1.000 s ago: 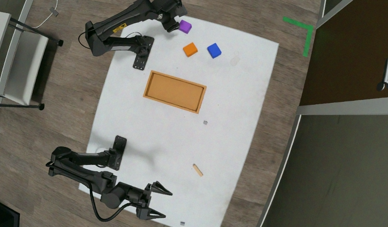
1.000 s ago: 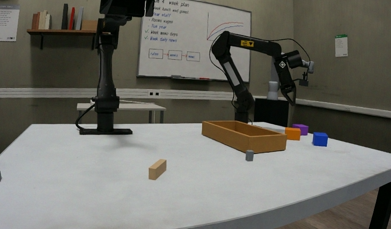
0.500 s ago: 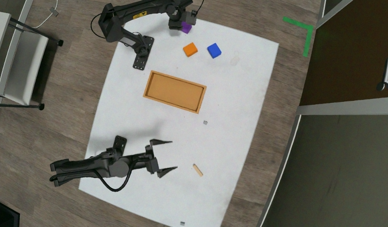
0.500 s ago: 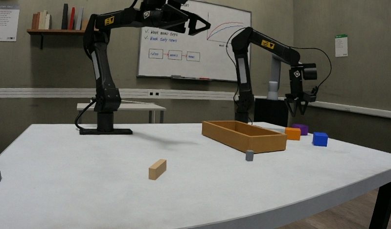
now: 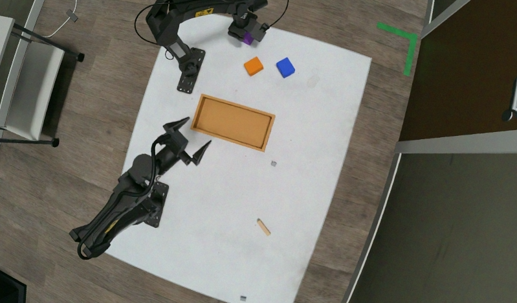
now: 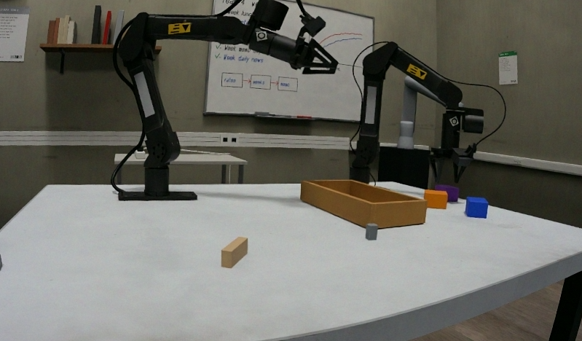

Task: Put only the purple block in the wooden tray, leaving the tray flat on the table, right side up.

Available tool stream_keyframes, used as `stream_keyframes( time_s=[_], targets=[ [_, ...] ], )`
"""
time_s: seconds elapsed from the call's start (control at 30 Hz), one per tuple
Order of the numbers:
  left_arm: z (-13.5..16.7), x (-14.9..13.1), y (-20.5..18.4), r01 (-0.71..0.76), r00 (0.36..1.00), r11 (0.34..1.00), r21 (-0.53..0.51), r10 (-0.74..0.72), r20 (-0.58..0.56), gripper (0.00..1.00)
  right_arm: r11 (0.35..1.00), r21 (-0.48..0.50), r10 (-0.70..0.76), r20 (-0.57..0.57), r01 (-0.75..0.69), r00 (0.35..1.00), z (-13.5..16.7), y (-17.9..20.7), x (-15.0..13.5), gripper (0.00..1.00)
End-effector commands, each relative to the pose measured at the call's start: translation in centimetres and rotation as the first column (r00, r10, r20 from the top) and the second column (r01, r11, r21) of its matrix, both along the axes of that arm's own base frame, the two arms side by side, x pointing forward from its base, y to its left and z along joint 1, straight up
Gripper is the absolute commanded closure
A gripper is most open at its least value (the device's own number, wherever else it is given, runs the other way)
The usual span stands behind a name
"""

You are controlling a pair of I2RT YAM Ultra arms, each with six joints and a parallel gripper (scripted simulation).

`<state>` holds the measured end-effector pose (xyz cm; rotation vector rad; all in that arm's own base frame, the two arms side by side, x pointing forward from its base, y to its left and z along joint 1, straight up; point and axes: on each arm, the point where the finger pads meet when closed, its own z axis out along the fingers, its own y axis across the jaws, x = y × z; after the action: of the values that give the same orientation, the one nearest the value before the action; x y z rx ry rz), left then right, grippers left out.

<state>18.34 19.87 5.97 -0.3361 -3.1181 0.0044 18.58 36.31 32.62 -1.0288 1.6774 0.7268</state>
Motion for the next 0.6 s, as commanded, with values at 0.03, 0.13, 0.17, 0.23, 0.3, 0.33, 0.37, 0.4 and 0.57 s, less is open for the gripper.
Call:
stream_keyframes(
  time_s=[0.03,0.13,0.17,0.23,0.3,0.33,0.37,0.4,0.57],
  targets=[
    [0.8,0.1,0.6,0.020,1.000,1.000,0.006,-0.020,0.009,0.23,0.990,-0.021,0.138,-0.003,-0.138,0.990,0.7,2.8,-5.3,0.00],
    [0.9,0.1,0.6,0.019,1.000,1.000,0.008,-0.019,0.011,0.23,0.979,-0.032,0.200,-0.007,-0.200,0.980,0.5,3.7,-7.8,0.00],
    [0.9,0.1,0.6,0.019,1.000,1.000,0.008,-0.019,0.011,0.23,0.974,-0.035,0.224,-0.009,-0.224,0.975,0.4,4.0,-8.7,0.00],
    [0.9,0.1,0.6,0.019,1.000,1.000,0.008,-0.019,0.011,0.23,0.967,-0.039,0.251,-0.011,-0.251,0.968,0.3,4.3,-9.8,0.00],
    [0.9,0.1,0.6,0.019,1.000,1.000,0.008,-0.019,0.011,0.23,0.967,-0.039,0.251,-0.011,-0.251,0.968,0.3,4.3,-9.8,0.00],
    [0.9,0.1,0.6,0.019,1.000,1.000,0.008,-0.019,0.011,0.23,0.965,-0.040,0.259,-0.011,-0.259,0.966,0.3,4.4,-10.2,0.00],
    [0.9,0.1,0.6,0.019,1.000,1.000,0.008,-0.019,0.011,0.23,0.963,-0.040,0.265,-0.011,-0.265,0.964,0.3,4.5,-10.4,0.00],
    [0.9,0.1,0.6,0.019,1.000,1.000,0.008,-0.019,0.011,0.23,0.962,-0.039,0.271,-0.011,-0.271,0.963,0.3,4.5,-10.6,0.00],
    [0.3,0.0,0.6,0.027,1.000,1.000,0.004,-0.027,0.007,0.23,0.963,-0.027,0.270,-0.005,-0.270,0.963,0.7,4.6,-10.6,0.00]
  ],
)
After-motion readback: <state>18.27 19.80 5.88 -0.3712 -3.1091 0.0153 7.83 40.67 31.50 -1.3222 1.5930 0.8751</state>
